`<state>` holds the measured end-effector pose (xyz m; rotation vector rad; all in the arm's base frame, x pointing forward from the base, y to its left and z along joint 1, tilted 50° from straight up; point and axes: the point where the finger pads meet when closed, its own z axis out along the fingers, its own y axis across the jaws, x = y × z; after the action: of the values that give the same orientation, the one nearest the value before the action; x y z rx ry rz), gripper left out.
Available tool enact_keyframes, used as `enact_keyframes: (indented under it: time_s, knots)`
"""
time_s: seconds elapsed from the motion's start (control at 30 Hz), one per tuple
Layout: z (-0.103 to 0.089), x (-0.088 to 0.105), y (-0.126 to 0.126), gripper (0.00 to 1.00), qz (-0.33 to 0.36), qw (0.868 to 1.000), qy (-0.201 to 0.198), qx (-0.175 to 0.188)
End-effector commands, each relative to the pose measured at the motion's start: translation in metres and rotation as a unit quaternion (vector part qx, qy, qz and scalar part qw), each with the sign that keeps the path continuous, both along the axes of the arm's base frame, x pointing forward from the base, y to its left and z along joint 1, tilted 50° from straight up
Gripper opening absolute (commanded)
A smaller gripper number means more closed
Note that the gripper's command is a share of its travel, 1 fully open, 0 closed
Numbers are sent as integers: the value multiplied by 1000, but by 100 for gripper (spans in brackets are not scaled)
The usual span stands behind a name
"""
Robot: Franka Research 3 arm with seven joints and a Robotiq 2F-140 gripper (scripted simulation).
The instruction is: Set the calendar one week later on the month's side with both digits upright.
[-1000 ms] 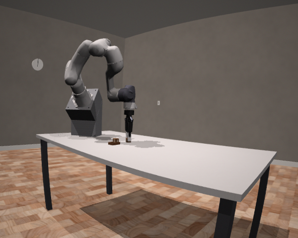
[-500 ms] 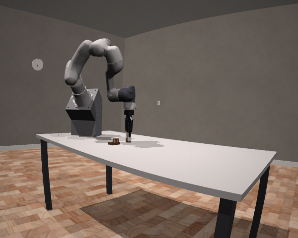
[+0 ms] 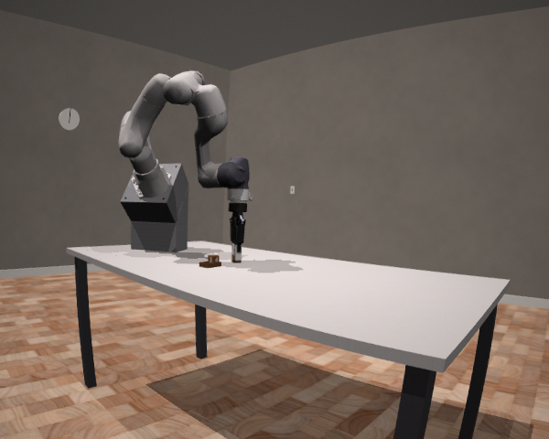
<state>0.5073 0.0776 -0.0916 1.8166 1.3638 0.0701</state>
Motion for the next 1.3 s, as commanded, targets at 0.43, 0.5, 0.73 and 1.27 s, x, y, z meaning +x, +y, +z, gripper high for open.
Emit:
enact_keyframes:
  time_s: [0.43,0.5,0.73,1.27]
  knots:
    - [46,-34,40,17,-2,1000,-2,1]
    - [54,-41,47,17,-2,1000,-2,1]
    - [64,-48,56,17,-2,1000,-2,1]
    - [71,-51,40,17,-81,994,-62,50]
